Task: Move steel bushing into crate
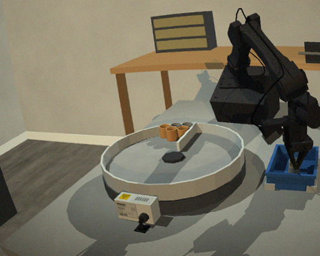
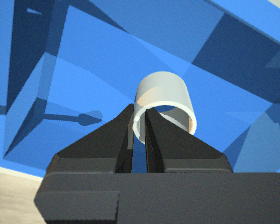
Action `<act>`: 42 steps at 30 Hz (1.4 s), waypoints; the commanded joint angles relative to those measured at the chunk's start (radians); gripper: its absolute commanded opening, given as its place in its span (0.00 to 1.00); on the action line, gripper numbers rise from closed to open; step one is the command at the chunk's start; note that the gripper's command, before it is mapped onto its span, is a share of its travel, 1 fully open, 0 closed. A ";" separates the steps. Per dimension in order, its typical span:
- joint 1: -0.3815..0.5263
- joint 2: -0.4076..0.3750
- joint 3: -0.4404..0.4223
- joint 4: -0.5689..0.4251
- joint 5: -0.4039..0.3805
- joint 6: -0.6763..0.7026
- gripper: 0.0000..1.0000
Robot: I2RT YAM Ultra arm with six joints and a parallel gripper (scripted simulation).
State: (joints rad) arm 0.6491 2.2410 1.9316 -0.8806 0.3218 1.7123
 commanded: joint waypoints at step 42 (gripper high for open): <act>0.014 -0.025 -0.013 -0.004 0.000 -0.006 0.00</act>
State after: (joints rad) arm 0.6491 2.2410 1.9316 -0.8806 0.3218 1.7123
